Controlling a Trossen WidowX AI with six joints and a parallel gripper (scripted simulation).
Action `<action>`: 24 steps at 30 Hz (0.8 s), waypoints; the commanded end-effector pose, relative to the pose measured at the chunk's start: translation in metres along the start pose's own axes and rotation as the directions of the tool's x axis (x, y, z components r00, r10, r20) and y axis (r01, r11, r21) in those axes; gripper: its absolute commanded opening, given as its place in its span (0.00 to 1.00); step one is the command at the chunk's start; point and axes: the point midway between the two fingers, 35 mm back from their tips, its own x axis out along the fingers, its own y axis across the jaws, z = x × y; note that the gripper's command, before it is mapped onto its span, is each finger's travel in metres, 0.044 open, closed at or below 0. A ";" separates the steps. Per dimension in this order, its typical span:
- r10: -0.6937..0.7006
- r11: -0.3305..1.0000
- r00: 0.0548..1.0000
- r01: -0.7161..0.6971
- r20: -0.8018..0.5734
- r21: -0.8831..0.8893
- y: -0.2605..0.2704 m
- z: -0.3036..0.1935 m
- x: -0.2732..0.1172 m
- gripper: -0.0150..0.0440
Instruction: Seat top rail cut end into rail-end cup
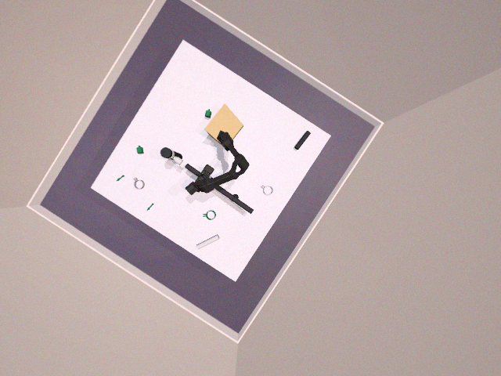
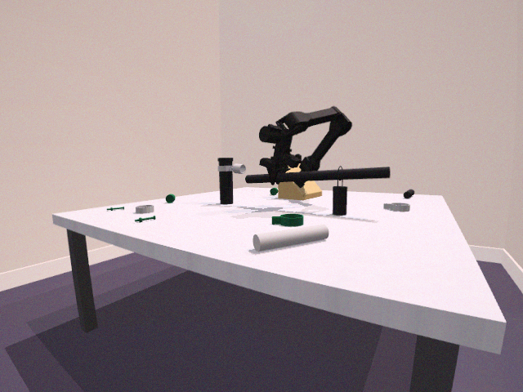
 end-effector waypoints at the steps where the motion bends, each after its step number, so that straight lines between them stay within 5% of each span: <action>1: -0.007 1.000 0.995 0.007 -0.102 0.002 0.000 -0.014 -0.025 0.25; 24: 0.000 1.000 0.997 0.001 -0.078 0.006 0.002 -0.009 -0.021 0.25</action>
